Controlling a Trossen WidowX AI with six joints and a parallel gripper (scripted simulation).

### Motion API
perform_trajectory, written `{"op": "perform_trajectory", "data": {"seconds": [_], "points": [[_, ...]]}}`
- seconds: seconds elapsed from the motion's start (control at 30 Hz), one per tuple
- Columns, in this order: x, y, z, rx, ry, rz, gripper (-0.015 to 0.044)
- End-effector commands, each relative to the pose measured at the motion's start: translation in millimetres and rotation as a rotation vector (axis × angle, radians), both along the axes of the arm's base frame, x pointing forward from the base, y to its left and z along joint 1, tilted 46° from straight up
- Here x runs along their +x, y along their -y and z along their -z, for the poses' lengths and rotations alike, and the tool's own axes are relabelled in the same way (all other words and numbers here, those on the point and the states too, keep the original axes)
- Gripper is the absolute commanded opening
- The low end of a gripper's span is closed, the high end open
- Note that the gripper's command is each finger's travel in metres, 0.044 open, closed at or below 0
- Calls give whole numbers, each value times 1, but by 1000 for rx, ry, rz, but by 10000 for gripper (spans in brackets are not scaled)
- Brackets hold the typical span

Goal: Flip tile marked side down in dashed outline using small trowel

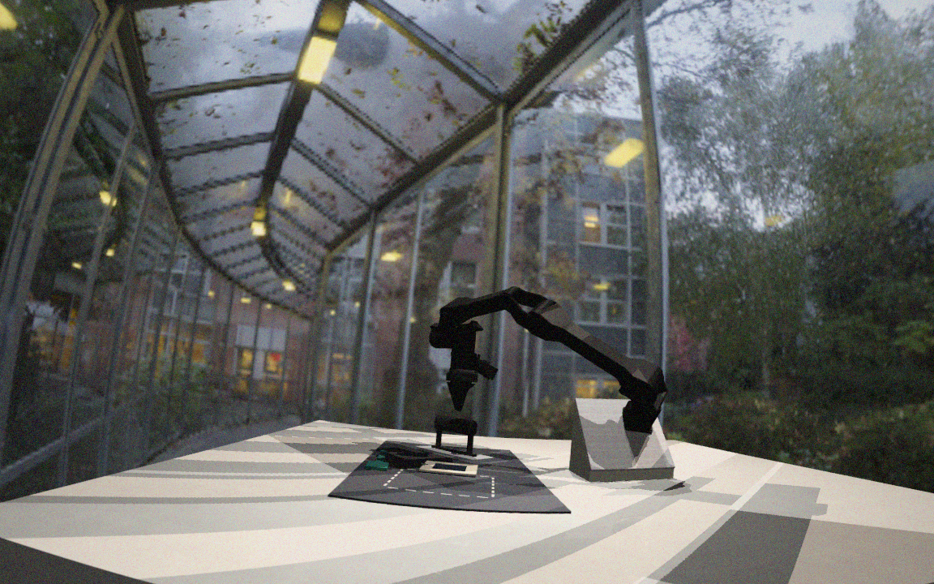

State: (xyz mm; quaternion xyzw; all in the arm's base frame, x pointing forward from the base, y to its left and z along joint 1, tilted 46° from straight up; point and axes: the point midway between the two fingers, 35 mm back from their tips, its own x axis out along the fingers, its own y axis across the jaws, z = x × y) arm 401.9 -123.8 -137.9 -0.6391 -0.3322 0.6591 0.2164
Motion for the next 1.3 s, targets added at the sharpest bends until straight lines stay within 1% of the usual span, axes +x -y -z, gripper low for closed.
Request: {"op": "perform_trajectory", "data": {"seconds": [0.0,0.73,0.83,0.87,0.9,1.03,1.27], "points": [[0,-1,0,-8,-84,81,270],[1,-1,0,-72,-610,597,270],[1,-1,0,-72,-614,601,270],[0,2,-1,-75,-594,586,296],[0,6,-6,-77,-588,590,300],[-1,8,-7,-70,-569,577,300],[-4,5,-2,10,-398,433,300]]}}
